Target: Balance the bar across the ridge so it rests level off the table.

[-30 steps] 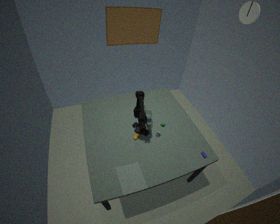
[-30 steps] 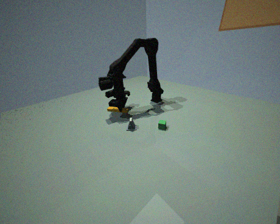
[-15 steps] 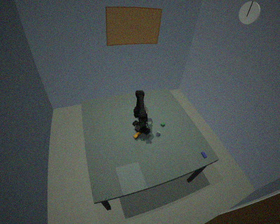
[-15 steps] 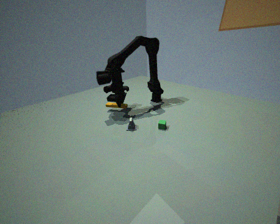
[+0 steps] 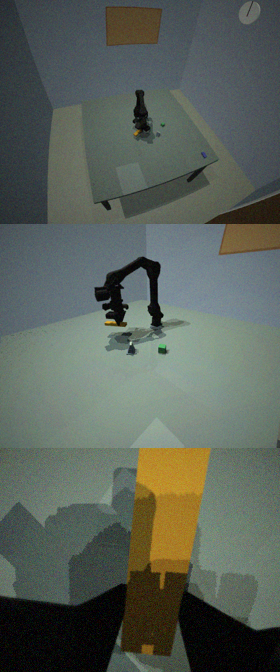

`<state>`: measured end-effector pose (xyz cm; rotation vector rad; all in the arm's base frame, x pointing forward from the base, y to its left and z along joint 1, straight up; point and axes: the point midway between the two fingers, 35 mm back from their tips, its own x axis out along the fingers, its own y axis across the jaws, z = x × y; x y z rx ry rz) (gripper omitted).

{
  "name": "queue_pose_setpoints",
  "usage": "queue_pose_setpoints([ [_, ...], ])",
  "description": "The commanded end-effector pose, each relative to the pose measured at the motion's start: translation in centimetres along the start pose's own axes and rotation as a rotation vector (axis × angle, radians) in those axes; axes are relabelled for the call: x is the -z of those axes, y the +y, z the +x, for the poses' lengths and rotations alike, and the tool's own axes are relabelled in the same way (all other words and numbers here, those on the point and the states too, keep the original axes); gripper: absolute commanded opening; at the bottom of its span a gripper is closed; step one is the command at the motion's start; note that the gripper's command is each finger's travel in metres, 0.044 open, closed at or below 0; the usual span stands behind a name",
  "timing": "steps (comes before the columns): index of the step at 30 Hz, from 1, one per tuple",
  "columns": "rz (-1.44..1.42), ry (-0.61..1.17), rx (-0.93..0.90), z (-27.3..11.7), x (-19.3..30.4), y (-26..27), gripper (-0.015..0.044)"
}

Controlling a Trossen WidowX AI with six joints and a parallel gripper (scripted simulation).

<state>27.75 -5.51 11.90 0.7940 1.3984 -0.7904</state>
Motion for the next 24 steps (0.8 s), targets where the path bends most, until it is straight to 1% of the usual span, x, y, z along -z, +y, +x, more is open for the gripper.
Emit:
queue_pose_setpoints([
  [1,0.005,-0.001,-0.006,-1.1,0.1,0.0,0.0],
  [8,0.006,0.0,-0.007,-2.9,0.3,-0.2,0.0],
  [11,0.003,0.0,-0.007,-3.1,0.4,0.0,0.0],
  [24,-0.062,0.002,-0.011,-3.4,2.3,3.8,0.0],
])
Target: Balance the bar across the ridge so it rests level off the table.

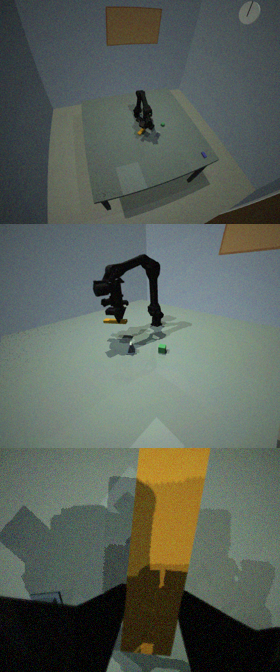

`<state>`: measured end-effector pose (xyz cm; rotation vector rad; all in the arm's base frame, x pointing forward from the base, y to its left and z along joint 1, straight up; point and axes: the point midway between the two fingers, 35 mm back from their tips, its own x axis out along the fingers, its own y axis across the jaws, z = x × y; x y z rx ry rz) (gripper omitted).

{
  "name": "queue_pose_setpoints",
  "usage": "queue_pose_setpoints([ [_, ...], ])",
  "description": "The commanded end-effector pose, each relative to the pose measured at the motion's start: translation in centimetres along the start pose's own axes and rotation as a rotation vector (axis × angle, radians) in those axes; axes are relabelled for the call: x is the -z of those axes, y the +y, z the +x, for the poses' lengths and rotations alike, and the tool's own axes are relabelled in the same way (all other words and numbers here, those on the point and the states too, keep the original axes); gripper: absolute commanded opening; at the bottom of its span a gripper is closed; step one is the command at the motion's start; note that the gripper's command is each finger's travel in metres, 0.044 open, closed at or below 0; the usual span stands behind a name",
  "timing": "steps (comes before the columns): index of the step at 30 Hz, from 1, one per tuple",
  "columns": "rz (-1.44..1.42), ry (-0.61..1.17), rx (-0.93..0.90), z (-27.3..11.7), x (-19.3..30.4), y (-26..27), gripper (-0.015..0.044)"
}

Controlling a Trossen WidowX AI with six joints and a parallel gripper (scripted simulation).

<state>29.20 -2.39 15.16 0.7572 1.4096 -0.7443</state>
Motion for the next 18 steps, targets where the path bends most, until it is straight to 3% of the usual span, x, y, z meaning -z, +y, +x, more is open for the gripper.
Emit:
queue_pose_setpoints([
  [1,-0.013,0.002,-0.003,-0.1,0.6,1.2,0.0],
  [18,-0.099,0.006,-0.008,-0.3,4.2,6.0,0.0],
])
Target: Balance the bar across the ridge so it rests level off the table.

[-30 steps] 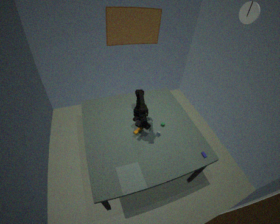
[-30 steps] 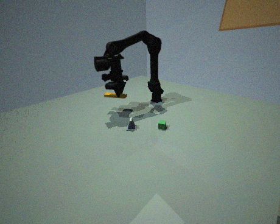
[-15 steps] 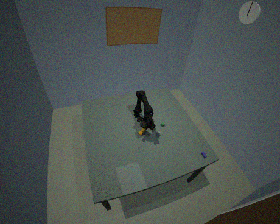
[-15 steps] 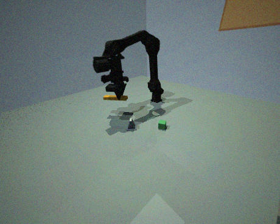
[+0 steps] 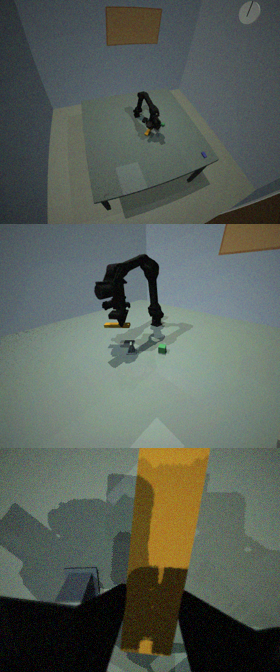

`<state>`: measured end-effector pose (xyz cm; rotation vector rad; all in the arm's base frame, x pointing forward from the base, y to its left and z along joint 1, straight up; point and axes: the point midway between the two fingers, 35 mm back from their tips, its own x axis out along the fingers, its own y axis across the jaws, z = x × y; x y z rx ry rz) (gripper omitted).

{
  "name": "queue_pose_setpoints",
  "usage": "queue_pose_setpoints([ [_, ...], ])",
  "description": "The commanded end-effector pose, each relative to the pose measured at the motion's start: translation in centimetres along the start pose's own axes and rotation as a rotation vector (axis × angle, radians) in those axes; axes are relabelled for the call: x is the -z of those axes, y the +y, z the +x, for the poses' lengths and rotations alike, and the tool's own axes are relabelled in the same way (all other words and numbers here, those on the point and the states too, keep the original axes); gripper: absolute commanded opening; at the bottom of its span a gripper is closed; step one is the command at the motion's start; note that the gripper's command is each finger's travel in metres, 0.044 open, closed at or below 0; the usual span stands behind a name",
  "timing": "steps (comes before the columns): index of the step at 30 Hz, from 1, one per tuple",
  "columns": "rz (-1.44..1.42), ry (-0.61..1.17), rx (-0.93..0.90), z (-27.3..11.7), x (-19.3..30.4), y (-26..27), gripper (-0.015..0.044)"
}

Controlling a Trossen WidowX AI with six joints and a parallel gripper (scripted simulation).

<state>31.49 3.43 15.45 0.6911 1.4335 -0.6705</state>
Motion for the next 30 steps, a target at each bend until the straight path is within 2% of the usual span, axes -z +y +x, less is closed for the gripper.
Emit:
queue_pose_setpoints([
  [1,-0.013,0.003,-0.003,-0.1,0.8,1.1,0.0],
  [30,-0.151,0.01,-0.009,0.0,8.5,7.6,0.0],
])
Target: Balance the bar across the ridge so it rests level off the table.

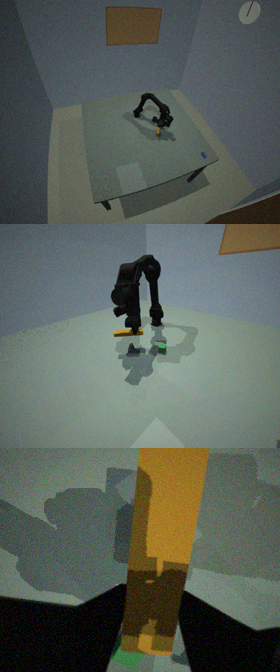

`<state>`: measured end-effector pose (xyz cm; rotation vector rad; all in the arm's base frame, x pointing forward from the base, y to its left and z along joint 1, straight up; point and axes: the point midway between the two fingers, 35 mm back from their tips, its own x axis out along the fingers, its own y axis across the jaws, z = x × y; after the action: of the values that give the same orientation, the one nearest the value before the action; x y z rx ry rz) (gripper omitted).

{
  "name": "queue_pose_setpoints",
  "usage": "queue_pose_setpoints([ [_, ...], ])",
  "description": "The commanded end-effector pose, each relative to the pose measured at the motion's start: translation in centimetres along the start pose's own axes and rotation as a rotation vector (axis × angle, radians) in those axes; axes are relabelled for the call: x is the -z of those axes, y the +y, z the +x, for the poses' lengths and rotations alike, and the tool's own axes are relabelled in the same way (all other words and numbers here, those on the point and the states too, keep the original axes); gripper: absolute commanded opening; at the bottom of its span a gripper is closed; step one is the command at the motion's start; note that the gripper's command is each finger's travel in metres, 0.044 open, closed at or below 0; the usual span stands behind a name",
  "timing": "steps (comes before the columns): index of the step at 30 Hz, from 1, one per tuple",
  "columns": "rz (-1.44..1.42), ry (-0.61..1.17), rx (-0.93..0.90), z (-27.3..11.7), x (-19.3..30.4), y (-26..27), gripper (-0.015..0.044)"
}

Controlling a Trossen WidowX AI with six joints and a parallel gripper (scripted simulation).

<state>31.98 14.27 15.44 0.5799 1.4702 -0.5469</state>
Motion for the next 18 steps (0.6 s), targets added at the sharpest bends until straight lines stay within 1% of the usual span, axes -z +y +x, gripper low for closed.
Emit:
queue_pose_setpoints([
  [1,0.001,0.003,-0.002,0.0,0.4,0.3,0.0],
  [18,0.001,0.003,-0.002,2.5,0.5,0.5,0.0],
])
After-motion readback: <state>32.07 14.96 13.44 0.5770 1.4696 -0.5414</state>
